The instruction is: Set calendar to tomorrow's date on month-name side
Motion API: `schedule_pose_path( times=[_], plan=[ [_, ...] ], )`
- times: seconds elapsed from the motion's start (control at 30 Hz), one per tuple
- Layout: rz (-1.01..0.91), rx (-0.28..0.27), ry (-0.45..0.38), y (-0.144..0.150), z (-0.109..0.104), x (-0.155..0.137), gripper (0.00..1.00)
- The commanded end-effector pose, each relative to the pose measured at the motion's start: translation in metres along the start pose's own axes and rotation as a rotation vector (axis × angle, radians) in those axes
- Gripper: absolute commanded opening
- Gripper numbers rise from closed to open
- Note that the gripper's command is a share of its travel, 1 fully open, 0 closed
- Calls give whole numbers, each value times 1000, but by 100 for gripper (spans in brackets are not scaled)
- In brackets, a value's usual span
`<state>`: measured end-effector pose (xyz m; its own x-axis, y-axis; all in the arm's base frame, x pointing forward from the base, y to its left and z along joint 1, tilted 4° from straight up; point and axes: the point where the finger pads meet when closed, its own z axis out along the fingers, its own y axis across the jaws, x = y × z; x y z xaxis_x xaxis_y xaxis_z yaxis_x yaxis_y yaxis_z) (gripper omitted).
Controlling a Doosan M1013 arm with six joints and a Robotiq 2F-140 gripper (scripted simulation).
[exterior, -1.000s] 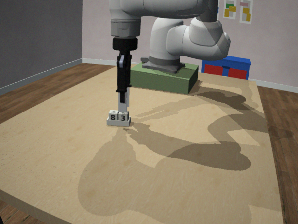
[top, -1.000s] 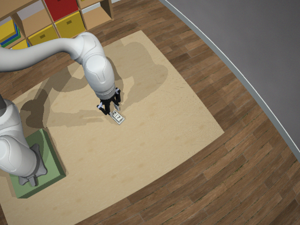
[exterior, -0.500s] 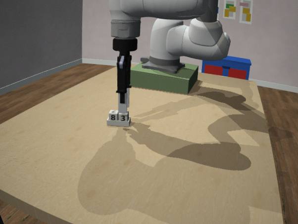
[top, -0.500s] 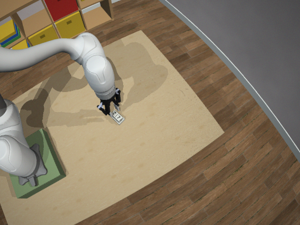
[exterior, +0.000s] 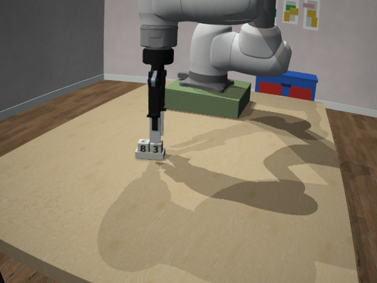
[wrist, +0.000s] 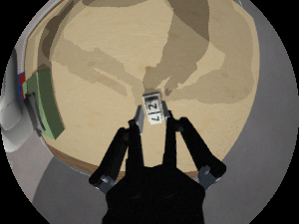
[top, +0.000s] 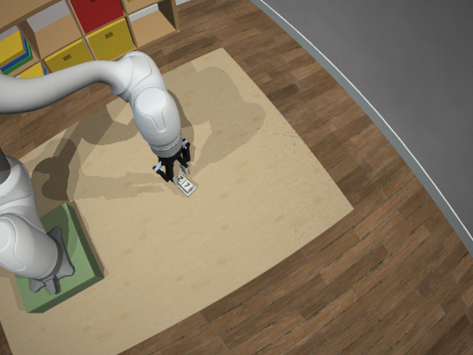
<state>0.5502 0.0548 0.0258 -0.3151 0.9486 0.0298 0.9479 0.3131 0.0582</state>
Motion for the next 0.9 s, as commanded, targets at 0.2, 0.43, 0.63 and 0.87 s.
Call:
schedule_pose_path(
  times=[0.2,0.43,0.63,0.87],
  plan=[
    [0,0,0,0,0,0,28],
    [0,0,0,0,0,0,28],
    [0,0,0,0,0,0,28],
    [0,0,0,0,7,0,28]
  ],
)
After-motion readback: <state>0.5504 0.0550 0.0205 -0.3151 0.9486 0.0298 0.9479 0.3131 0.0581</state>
